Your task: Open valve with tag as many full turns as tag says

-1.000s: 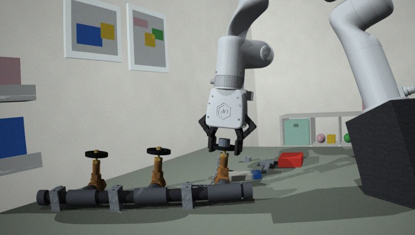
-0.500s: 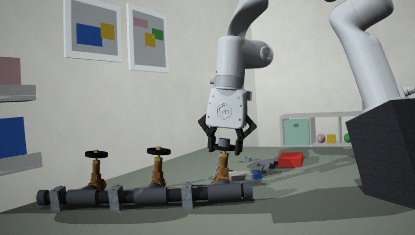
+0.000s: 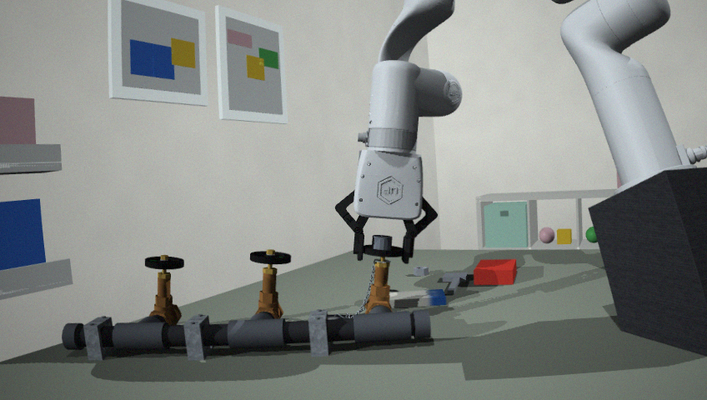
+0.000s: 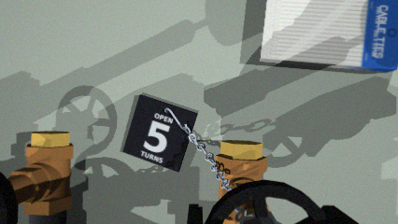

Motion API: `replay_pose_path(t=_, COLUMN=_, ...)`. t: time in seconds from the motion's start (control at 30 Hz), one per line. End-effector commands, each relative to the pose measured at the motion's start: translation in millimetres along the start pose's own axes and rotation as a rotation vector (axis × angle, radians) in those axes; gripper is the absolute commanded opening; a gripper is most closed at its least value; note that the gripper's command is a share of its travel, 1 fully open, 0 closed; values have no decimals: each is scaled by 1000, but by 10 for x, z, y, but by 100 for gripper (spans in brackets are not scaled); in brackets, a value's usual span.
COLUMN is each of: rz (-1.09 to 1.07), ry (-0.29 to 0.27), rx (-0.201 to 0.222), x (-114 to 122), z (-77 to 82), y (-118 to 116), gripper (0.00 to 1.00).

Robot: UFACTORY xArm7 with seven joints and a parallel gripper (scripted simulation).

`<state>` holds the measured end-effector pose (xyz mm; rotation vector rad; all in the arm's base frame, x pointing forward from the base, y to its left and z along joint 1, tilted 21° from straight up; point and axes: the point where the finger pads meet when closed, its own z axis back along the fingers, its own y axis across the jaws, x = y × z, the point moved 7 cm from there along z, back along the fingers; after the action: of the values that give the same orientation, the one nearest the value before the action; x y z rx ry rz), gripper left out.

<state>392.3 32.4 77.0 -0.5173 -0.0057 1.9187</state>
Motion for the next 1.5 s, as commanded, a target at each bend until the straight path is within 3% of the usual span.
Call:
replay_pose_path(t=0.0, rz=279, ry=-12, rx=4, x=-6, z=4, y=-14, gripper=0)
replay_pose_path(t=0.07, rz=279, ry=-12, rx=4, x=-6, z=4, y=-14, gripper=0)
replay_pose_path(t=0.57, rz=1026, ry=3, rx=-12, x=0, z=4, y=-2, gripper=0)
replay_pose_path(t=0.63, rz=1026, ry=3, rx=-12, x=0, z=4, y=-2, gripper=0)
replay_pose_path(t=0.67, rz=1161, ry=3, rx=-12, x=-1, z=4, y=-3, gripper=0)
replay_pose_path(t=1.13, rz=1795, ry=21, rx=-25, x=-2, z=4, y=9, gripper=0)
replay_pose_path(t=1.2, rz=1795, ry=21, rx=-25, x=-2, z=4, y=9, gripper=0)
replay_pose_path(t=1.23, rz=1932, ry=18, rx=-23, x=-4, z=4, y=7, gripper=0)
replay_pose_path(t=1.47, rz=2244, ry=12, rx=-21, x=-6, z=4, y=1, gripper=0)
